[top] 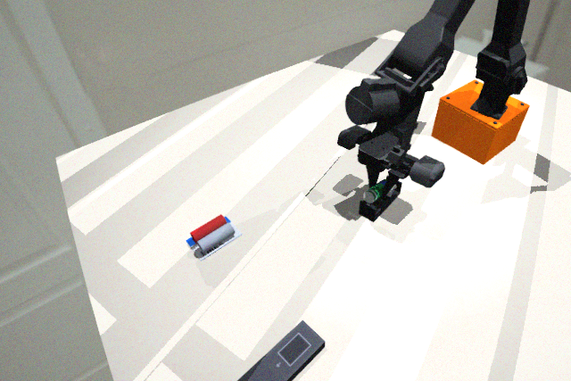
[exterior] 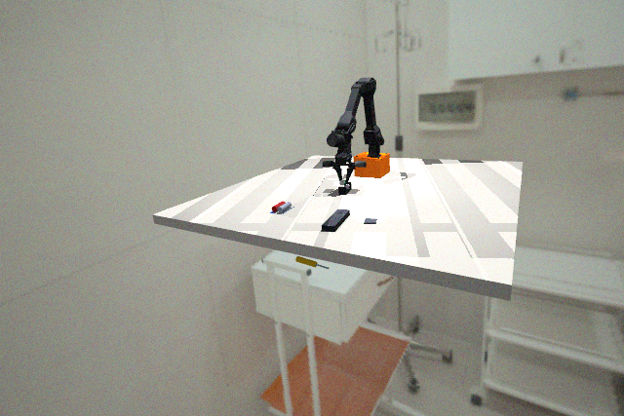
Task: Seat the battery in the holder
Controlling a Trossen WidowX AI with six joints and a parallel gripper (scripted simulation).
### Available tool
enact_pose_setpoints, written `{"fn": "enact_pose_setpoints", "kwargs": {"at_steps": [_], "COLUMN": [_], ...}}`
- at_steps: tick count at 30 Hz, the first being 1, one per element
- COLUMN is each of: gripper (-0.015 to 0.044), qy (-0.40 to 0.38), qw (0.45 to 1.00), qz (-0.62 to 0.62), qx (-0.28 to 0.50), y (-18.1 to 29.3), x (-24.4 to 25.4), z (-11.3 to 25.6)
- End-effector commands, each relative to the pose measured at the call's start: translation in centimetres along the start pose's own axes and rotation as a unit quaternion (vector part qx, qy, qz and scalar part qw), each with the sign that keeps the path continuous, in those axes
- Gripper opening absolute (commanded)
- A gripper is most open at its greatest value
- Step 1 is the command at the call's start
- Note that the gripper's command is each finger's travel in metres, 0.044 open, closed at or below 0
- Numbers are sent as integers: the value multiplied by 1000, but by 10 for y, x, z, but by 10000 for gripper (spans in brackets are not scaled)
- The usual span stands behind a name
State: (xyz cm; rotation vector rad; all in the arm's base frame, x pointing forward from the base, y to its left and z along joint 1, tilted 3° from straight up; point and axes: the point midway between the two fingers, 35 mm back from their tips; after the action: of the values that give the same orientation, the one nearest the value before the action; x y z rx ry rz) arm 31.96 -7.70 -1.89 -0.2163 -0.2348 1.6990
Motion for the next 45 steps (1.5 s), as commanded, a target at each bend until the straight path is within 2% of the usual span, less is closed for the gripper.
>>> {"fn": "enact_pose_setpoints", "kwargs": {"at_steps": [1,45], "gripper": [78,78], "qy": [1,24], "qw": [1000,991], "qz": [-4,-6], "qx": [-11,-131], "y": [0,17], "x": [1,4], "z": [1,-15]}}
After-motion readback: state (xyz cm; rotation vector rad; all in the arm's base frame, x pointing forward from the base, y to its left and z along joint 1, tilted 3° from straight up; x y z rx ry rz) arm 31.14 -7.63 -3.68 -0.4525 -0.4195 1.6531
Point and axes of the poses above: the point midway between the two fingers, 35 mm back from their tips, its own z axis back along the fingers, its own x axis across the jaws, y = z × x, and after that the axes turned 8 degrees about z, right-handed
